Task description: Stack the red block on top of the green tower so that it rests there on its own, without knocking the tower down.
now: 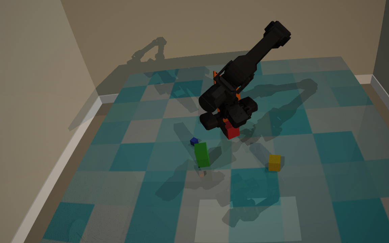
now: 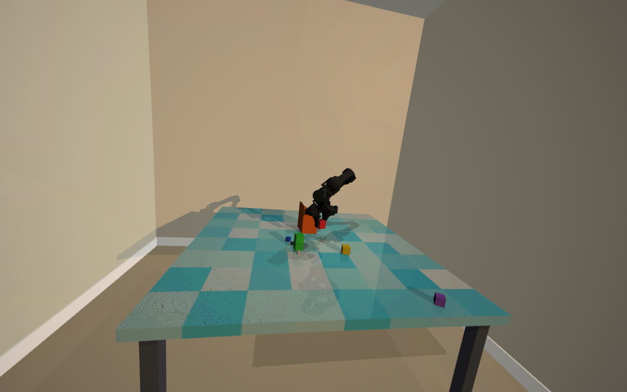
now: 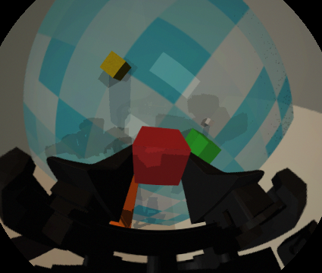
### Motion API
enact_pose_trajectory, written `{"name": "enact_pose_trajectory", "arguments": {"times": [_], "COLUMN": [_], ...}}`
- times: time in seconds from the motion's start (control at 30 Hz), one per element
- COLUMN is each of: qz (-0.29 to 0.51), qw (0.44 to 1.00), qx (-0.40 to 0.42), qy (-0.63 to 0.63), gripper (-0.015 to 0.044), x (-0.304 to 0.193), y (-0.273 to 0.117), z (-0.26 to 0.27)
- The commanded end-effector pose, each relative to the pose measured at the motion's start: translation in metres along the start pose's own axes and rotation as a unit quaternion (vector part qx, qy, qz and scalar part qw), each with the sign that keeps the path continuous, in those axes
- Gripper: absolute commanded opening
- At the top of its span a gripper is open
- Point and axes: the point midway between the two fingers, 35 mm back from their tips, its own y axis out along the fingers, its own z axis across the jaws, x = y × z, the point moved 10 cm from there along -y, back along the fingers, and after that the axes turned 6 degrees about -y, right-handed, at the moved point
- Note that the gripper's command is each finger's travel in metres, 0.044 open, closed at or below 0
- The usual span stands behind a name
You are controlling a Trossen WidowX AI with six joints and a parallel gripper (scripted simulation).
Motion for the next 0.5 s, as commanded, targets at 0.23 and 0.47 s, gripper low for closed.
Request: {"name": "enact_pose_trajectory", "arguments": {"times": [0.23, 0.47], "qz": [0.001, 0.001], "qw": [1.000, 1.000], "qx": [-0.002, -0.002], "qy": [-0.001, -0.002], "gripper": [0.0000, 0.0000], "x": [-0.018, -0.036], "y": [-0.001, 0.001], "z": [-0.052, -0.084]}}
